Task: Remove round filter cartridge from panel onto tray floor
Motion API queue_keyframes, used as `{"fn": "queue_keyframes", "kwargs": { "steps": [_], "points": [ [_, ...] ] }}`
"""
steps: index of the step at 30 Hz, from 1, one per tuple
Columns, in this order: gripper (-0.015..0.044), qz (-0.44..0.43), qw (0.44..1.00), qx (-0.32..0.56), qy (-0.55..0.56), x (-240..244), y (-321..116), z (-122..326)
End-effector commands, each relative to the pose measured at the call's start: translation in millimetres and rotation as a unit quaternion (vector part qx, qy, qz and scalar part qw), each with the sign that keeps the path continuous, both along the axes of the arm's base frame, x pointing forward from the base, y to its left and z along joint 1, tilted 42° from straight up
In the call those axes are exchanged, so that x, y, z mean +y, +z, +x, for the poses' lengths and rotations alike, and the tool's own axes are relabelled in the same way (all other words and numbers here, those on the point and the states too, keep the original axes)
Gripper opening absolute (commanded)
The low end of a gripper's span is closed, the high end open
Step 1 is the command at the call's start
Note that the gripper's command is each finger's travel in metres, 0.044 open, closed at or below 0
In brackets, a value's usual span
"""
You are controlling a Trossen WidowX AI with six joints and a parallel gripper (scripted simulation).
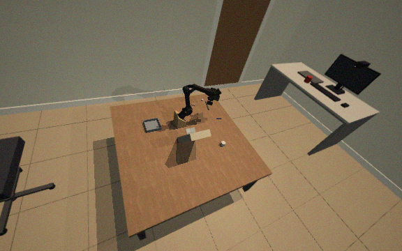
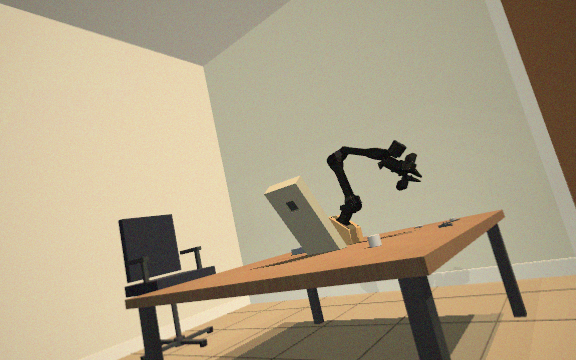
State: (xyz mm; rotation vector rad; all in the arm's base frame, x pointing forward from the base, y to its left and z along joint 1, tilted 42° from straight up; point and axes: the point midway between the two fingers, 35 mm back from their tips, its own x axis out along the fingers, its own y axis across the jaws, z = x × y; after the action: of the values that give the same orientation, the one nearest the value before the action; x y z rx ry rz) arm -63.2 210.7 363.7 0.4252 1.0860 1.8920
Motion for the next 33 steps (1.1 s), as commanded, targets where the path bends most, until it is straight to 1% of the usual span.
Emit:
{"fn": "queue_keyframes", "kwargs": {
  "steps": [1, 5, 9, 14, 17, 25, 33],
  "points": [
    [0.0104, 0.017, 0.997, -0.054, -0.049, 15.5, -6.1, 29.1],
    [0.0104, 0.025, 0.988, -0.113, -0.1, 27.1, -17.2, 65.6],
    [0.0104, 0.03, 0.967, -0.193, -0.164, 32.6, -30.2, 118.3],
    [0.0104, 0.02, 0.928, -0.29, -0.234, 22.1, -47.4, 185.8],
    [0.0104, 0.01, 0.906, -0.334, -0.26, 11.1, -55.4, 214.8],
    [0.0104, -0.03, 0.845, -0.434, -0.312, -32.0, -76.7, 280.4],
    [0.0104, -0.101, 0.764, -0.536, -0.344, -108.1, -110.0, 337.2]
  ]
}}
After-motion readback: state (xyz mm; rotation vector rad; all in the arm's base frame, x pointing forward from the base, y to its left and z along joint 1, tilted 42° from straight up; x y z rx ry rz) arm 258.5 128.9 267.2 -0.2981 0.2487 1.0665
